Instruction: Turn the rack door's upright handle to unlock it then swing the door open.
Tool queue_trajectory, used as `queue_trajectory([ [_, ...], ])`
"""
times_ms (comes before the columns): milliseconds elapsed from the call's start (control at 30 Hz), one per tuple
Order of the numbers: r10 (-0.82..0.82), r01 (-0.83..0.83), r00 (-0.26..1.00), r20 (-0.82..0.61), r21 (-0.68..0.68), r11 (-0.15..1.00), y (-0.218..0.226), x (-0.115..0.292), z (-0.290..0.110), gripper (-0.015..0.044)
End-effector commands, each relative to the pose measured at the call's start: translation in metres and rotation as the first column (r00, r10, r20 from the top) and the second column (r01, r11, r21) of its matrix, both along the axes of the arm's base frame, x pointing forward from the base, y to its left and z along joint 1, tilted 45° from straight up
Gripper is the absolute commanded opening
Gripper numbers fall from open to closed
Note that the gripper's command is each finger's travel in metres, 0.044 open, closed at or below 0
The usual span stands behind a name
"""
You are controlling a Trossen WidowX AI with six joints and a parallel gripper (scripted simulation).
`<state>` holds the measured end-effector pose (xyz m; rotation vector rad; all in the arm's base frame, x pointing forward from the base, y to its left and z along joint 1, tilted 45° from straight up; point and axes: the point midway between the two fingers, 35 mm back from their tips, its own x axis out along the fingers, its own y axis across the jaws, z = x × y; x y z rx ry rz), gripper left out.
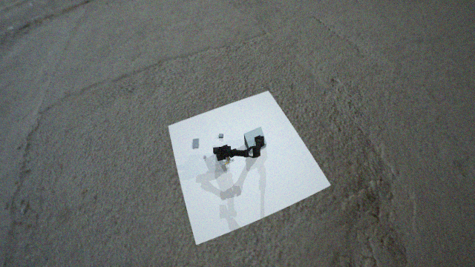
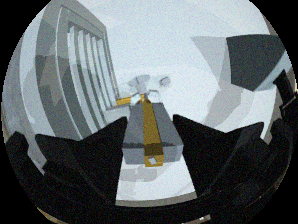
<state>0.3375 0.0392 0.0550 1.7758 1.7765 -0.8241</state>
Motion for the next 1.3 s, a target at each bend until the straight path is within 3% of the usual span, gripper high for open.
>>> queue_trajectory([
  [0, -0.004, 0.004, 1.0, 0.0, 0.001, 1.0, 0.0001, 0.0006, 0.0002, 0.0188],
  [900, -0.004, 0.004, 1.0, 0.0, 0.001, 1.0, 0.0001, 0.0006, 0.0002, 0.0009],
  [1267, 0.1, -0.1, 0.99, 0.101, 0.0, 0.995, -0.0023, -0.0045, -0.0019, 0.0009],
])
